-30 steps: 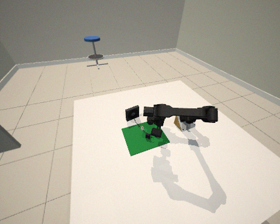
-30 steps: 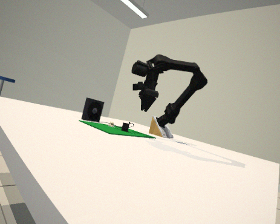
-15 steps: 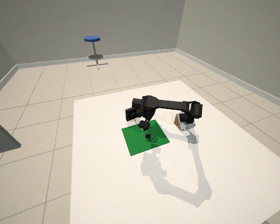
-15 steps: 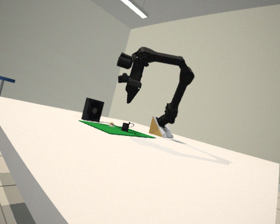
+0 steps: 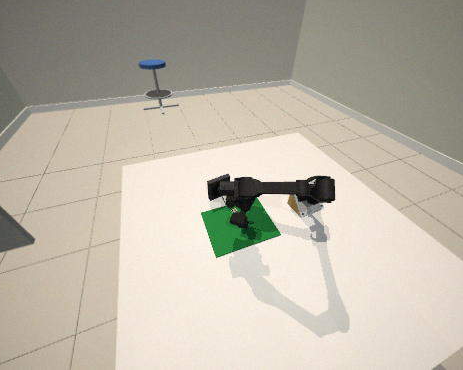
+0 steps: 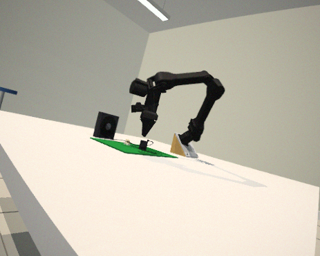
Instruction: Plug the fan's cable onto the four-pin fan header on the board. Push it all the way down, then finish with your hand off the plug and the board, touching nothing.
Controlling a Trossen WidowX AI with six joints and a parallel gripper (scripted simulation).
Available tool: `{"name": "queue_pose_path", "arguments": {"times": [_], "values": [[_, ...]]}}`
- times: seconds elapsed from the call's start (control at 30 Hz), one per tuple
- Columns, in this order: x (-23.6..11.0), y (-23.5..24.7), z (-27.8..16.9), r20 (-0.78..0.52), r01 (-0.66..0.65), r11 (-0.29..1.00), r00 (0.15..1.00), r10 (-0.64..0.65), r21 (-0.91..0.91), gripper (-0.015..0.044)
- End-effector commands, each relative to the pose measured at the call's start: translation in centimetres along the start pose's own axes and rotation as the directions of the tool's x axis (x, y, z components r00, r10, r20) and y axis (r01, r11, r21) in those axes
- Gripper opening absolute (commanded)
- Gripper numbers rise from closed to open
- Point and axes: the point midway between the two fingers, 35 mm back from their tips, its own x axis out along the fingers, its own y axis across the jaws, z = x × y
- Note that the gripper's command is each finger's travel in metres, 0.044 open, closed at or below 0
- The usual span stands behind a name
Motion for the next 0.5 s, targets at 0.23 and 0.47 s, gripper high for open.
{"name": "queue_pose_path", "arguments": {"times": [0.23,0.47], "values": [[1.9,0.0,-0.1,-0.006,0.0,1.0,1.0,0.0,0.007,0.044],[3.0,0.0,-0.1,-0.006,-0.001,1.0,1.0,0.001,0.007,0.044]]}}
